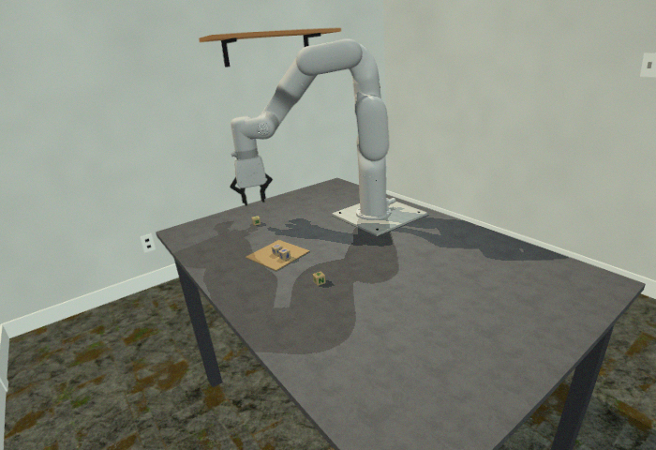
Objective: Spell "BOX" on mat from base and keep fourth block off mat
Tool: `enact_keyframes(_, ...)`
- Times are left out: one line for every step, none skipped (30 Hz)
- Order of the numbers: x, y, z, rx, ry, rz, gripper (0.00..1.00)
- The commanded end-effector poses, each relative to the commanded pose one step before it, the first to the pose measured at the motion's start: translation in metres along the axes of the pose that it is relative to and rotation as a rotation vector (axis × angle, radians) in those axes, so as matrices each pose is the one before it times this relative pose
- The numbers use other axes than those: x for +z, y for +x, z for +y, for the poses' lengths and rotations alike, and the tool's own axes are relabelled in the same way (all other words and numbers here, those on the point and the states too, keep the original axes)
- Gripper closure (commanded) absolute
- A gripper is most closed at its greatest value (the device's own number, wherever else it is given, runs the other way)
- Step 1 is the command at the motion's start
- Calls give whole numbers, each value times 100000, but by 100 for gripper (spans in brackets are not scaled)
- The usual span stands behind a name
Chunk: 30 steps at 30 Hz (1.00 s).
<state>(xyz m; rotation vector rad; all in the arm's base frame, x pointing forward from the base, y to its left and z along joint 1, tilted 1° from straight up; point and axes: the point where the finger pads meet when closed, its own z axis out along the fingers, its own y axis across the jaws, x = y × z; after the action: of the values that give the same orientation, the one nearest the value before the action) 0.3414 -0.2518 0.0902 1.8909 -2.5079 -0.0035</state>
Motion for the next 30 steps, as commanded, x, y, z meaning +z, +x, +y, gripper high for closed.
enact_keyframes(272, 35, -129, -3, 295, 109, 37)
enact_keyframes(104, -2, -3, -1, -10, -4, 37)
enact_keyframes(111, -2, -4, -1, -8, -3, 37)
enact_keyframes(114, -1, -7, 0, 0, 0, 37)
enact_keyframes(121, -1, -7, 0, 0, 0, 37)
enact_keyframes(127, -1, -7, 0, 0, 0, 37)
enact_keyframes(133, -1, -7, 0, 0, 0, 37)
enact_keyframes(138, -1, -7, 0, 0, 0, 37)
enact_keyframes(142, -2, -6, 0, 0, 0, 37)
enact_keyframes(147, -1, -8, 0, 0, 0, 37)
enact_keyframes(0, 0, 0, 0, 0, 0, 37)
enact_keyframes(0, 0, 0, 0, 0, 0, 37)
enact_keyframes(151, -1, -9, 0, 0, 0, 37)
enact_keyframes(153, -1, -9, 0, 0, 0, 37)
enact_keyframes(155, -2, -8, 0, 0, 0, 37)
enact_keyframes(157, -2, -7, 0, 0, 0, 37)
enact_keyframes(158, -2, -7, 0, 0, 0, 37)
enact_keyframes(159, -1, -10, 0, 0, 0, 37)
enact_keyframes(158, -1, -9, 0, 0, 0, 37)
enact_keyframes(156, -1, -8, 0, 0, 0, 37)
enact_keyframes(154, -2, -8, 0, 0, 0, 37)
enact_keyframes(152, -2, -7, 0, 0, 0, 37)
enact_keyframes(149, -1, -8, 0, 0, 0, 37)
enact_keyframes(145, -1, -9, 0, 0, 0, 37)
enact_keyframes(140, -1, -8, 0, 0, 0, 37)
enact_keyframes(135, -1, -7, 0, 0, 0, 37)
enact_keyframes(129, -1, -6, 0, 0, 0, 37)
enact_keyframes(0, 0, 0, 0, 0, 0, 37)
enact_keyframes(0, 0, 0, 0, 0, 0, 37)
enact_keyframes(123, -1, -6, 0, 0, 0, 37)
